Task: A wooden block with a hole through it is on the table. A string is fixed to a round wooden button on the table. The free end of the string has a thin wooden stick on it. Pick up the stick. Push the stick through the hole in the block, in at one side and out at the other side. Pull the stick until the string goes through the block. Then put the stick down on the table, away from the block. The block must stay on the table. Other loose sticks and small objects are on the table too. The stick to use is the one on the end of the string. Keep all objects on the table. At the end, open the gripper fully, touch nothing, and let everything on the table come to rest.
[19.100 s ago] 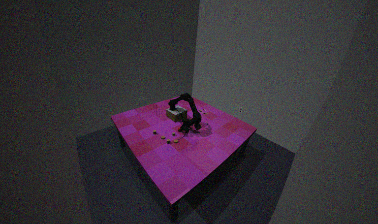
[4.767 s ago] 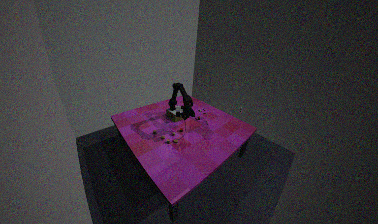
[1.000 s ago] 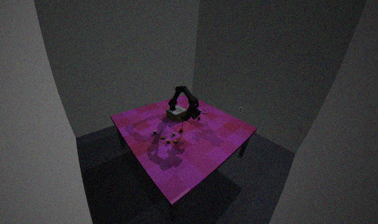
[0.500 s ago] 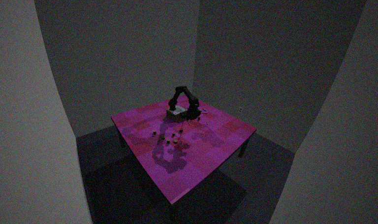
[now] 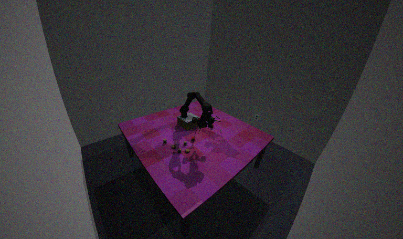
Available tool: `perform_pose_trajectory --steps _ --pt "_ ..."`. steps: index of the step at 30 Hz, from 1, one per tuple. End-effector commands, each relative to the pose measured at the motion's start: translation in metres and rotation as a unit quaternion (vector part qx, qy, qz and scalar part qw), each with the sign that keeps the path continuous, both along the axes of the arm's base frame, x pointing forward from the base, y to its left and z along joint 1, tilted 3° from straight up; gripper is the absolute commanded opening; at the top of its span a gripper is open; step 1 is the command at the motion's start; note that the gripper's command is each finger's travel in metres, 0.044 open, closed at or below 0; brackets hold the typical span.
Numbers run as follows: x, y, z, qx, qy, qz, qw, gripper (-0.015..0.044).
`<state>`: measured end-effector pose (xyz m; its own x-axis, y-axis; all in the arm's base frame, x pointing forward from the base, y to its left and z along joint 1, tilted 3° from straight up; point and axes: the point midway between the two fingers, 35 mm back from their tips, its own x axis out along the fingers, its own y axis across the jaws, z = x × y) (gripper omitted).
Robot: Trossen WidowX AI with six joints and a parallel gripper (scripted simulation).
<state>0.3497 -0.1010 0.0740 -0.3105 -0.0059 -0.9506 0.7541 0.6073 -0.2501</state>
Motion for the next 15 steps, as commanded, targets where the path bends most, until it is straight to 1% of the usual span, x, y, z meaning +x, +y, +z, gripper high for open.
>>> perform_pose_trajectory --steps 1,8,15 --pt "0.0001 0.0 -0.0007 -0.024 0.002 -0.065 0.998 0.0" --pt "0.0011 0.0003 -0.0007 -0.063 0.001 -0.178 0.982 0.0" --pt "0.0021 0.0006 -0.0007 -0.102 -0.001 -0.289 0.952 0.0"
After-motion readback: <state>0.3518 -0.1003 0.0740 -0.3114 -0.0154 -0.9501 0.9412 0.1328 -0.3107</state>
